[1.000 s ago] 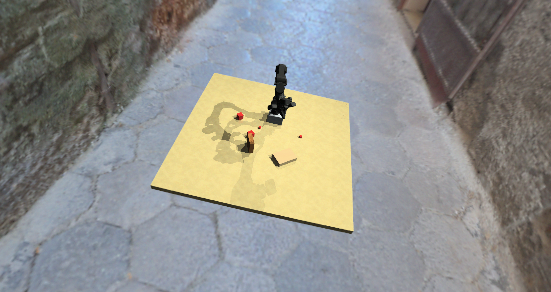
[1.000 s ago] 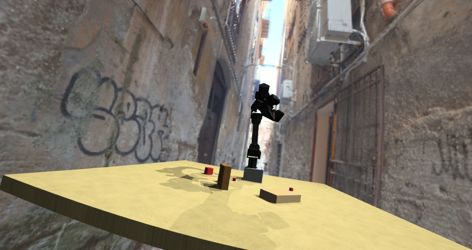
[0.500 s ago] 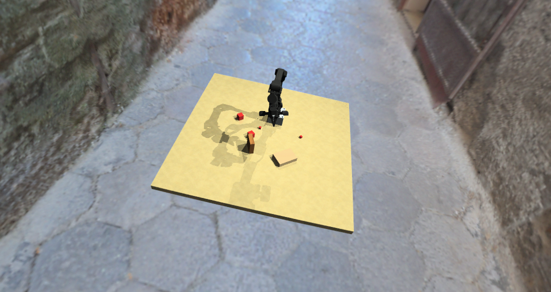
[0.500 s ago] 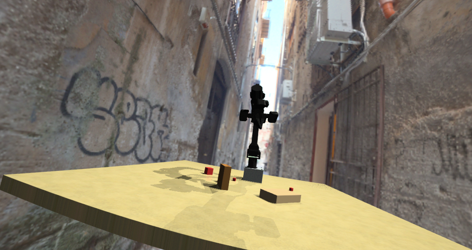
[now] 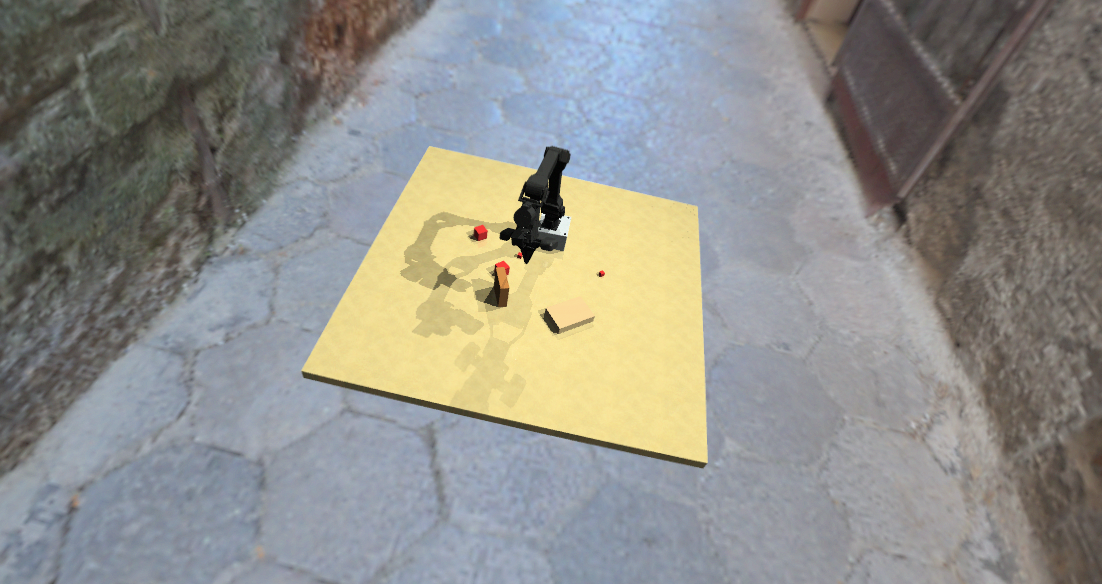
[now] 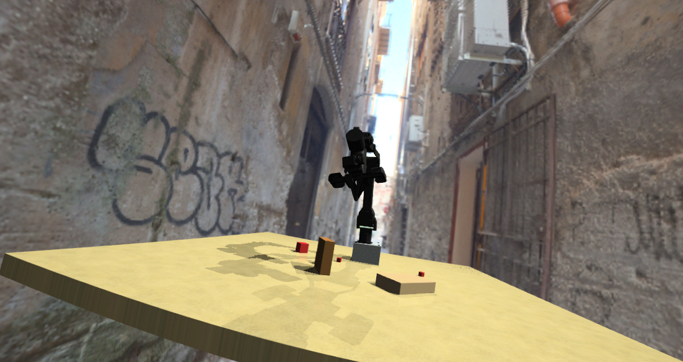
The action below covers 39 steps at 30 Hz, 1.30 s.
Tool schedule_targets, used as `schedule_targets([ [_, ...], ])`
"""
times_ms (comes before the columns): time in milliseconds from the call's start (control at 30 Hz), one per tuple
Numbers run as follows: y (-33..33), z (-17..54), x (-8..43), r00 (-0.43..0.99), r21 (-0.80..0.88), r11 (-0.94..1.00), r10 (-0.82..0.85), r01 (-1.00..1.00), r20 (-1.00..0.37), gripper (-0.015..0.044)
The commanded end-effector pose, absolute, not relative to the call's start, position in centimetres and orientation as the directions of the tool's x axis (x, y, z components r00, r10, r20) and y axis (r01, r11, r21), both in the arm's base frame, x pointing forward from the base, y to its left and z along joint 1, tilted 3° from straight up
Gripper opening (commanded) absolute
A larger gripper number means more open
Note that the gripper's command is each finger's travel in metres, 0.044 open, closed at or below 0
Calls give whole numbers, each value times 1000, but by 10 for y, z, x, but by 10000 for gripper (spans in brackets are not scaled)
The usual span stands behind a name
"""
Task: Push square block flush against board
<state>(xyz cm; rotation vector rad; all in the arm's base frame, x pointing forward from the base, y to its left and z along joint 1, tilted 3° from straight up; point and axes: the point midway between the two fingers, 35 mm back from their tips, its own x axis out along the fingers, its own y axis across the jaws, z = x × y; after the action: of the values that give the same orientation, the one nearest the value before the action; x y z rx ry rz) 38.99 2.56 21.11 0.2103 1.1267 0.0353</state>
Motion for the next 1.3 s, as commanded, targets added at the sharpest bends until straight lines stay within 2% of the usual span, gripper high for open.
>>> schedule_targets([
  [0,8,199,397,391,190,957,93,218,-916,0],
  [400,-42,158,405,242,150,808,10,569,-970,0],
  [800,-88,119,403,84,47,562,-41,826,-996,0],
  [1067,-93,112,403,66,32,527,-46,849,-997,0],
  [1267,-95,65,406,66,32,527,-46,849,-997,0],
])
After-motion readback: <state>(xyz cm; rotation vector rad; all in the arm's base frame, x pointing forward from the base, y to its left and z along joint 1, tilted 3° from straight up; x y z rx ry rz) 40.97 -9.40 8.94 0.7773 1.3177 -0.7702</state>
